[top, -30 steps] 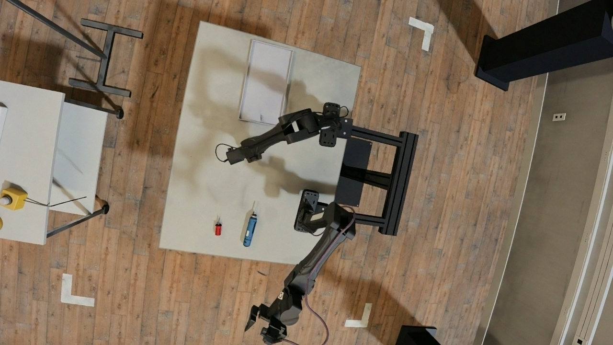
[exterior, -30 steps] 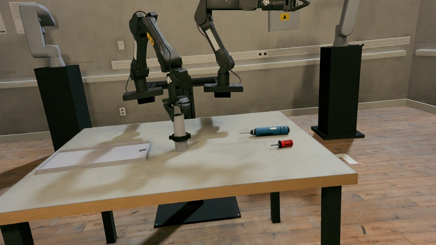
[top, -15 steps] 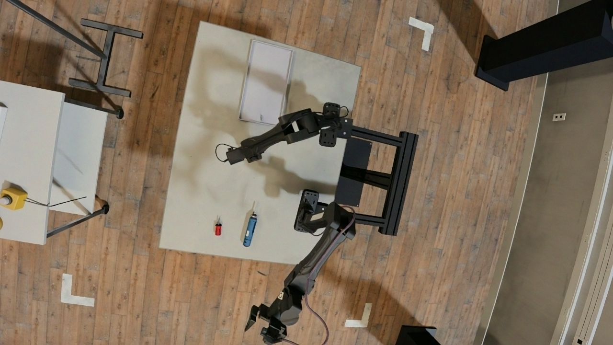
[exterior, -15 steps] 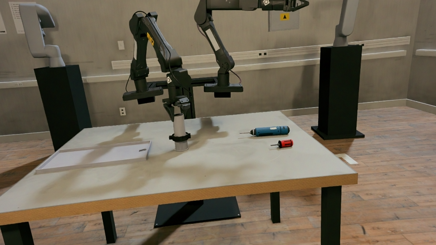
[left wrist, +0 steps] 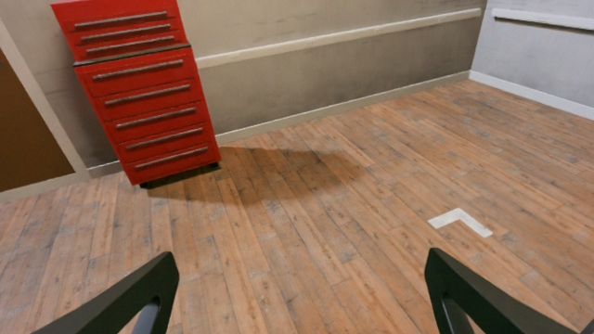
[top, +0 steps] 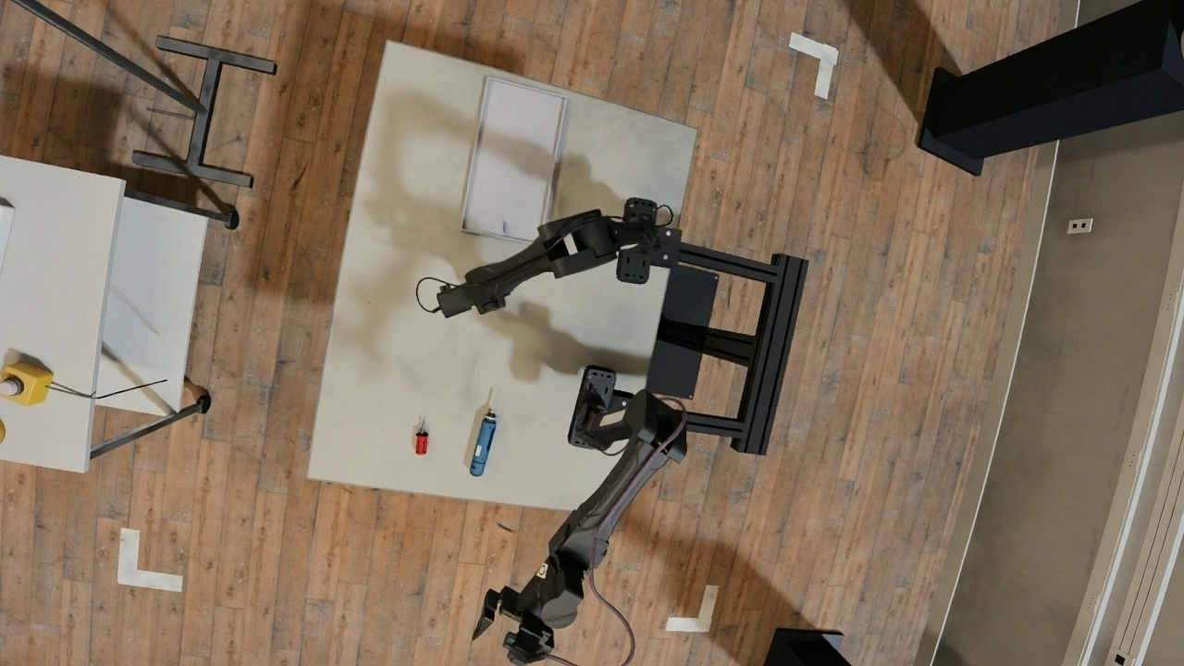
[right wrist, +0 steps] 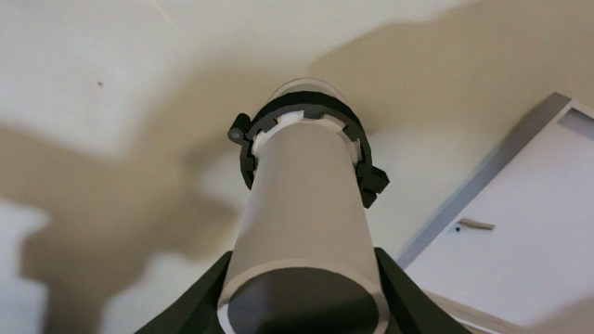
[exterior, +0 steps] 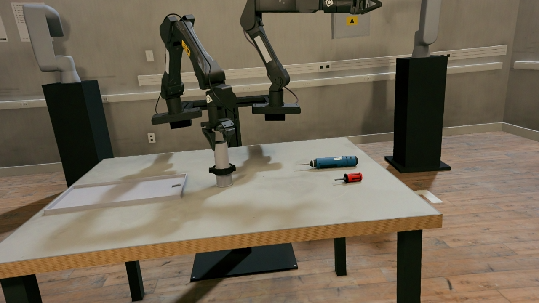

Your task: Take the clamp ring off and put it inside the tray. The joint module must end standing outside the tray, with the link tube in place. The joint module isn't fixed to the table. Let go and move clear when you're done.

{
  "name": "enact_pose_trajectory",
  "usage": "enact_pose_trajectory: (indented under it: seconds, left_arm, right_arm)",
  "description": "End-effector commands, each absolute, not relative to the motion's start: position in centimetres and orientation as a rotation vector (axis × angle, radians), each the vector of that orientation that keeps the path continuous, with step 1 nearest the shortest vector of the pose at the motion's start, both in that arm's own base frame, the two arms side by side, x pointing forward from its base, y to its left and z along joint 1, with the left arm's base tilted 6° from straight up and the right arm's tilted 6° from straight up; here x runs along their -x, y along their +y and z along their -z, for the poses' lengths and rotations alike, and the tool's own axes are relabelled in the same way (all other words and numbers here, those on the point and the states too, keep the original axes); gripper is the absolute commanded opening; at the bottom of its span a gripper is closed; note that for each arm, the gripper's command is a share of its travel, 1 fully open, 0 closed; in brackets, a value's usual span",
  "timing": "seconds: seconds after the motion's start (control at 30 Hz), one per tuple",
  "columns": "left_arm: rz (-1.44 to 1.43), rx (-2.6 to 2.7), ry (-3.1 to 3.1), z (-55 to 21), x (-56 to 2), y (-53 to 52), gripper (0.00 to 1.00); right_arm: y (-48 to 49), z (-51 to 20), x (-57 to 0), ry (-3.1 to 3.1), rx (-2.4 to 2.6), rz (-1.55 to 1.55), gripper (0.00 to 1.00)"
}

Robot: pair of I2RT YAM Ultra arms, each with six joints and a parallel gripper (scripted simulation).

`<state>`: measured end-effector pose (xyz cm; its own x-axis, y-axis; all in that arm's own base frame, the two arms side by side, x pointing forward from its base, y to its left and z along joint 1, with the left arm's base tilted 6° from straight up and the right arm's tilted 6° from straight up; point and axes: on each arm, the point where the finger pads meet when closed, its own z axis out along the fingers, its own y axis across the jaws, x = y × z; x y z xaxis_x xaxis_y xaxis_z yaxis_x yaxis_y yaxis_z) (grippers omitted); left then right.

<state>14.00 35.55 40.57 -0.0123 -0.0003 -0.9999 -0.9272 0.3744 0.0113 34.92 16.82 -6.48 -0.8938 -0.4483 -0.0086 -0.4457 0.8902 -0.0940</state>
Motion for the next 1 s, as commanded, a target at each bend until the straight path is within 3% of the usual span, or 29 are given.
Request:
enact_pose_trajectory:
  seconds: [0.0,0.97]
  left_arm:
    - [-0.938,0.922,1.348,-41.34,-13.68,35.47,1.00]
    - [-0.938,0.922,1.348,-41.34,-13.68,35.47,1.00]
  right_arm:
    - [17.09,5.96,-35.35,3.007,0.714,0.133,0.48]
    - [17.14,5.34,-35.91,3.006,0.623,0.120,0.48]
